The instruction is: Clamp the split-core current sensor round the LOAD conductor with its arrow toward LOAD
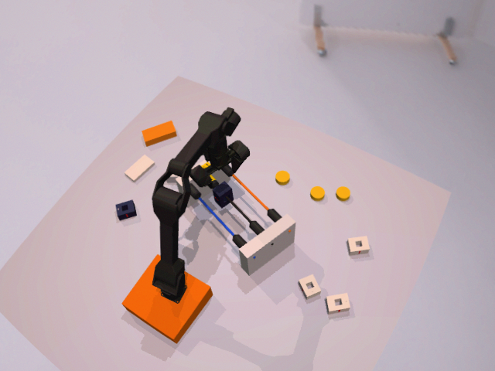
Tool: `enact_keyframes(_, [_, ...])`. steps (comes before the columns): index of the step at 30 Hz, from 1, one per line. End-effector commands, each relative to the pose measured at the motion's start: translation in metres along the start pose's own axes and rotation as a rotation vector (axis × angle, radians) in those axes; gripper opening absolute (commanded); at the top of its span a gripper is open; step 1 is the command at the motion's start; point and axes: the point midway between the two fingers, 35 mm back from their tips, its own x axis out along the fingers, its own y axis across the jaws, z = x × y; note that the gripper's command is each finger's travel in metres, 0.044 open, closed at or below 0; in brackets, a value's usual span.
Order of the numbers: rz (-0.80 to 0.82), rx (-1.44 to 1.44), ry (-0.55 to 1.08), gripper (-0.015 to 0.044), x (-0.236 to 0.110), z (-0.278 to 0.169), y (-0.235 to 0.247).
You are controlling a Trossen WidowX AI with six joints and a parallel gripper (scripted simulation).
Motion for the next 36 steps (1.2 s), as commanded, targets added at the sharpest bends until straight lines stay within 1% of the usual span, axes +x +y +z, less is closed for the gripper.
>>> enact_keyframes(1, [0.004, 0.004, -0.001, 0.0440, 0.000, 0.000, 0.001])
enact_keyframes(20, [-0.002, 0.011, 0.005, 0.0440, 0.000, 0.001, 0.001])
enact_keyframes(24, [-0.072, 0.242, 0.089, 0.0440, 0.006, 0.012, 0.015])
enact_keyframes(29, [-0.238, 0.589, 0.155, 0.0440, 0.012, 0.026, 0.036])
enact_keyframes(33, [-0.402, 0.861, 0.138, 0.0440, 0.015, 0.036, 0.053])
enact_keyframes(36, [-0.531, 1.059, 0.078, 0.0440, 0.016, 0.043, 0.066])
